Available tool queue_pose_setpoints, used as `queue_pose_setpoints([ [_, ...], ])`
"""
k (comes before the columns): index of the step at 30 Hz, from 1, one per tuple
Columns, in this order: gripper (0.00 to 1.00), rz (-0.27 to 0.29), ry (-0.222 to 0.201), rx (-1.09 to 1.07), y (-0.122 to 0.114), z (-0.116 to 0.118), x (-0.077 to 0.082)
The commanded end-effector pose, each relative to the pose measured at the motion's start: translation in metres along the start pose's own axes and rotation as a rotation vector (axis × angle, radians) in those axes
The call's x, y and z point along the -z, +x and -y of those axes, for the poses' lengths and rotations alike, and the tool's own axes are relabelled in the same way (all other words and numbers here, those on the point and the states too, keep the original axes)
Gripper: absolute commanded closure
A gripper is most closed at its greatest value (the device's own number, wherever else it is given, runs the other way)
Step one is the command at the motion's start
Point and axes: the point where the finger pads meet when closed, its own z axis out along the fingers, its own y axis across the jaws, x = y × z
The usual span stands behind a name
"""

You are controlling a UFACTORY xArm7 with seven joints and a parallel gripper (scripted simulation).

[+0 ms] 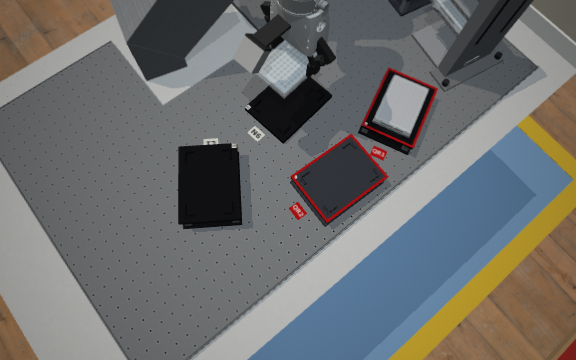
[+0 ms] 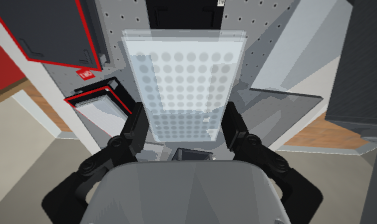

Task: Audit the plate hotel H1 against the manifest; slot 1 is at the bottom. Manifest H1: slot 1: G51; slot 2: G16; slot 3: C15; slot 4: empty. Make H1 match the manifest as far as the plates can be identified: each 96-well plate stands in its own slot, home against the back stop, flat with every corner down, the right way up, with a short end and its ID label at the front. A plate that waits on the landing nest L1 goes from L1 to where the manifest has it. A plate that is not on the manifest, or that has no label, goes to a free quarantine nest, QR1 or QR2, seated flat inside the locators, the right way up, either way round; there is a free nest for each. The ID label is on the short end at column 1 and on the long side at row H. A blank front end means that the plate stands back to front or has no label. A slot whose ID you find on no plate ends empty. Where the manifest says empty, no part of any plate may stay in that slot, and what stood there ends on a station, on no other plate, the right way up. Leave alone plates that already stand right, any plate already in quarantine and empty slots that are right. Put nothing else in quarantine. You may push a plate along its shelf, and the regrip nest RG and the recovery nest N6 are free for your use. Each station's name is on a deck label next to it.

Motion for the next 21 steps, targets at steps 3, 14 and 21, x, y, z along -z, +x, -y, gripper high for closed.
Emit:
queue_pose_setpoints([
  [3,1.00,0.000,0.001,0.000,-0.002,-0.001,0.031],
  [14,1.00,0.000,0.001,0.000,-0.002,0.000,0.061],
  [21,1.00,0.000,0.001,0.000,-0.002,0.000,0.081],
])
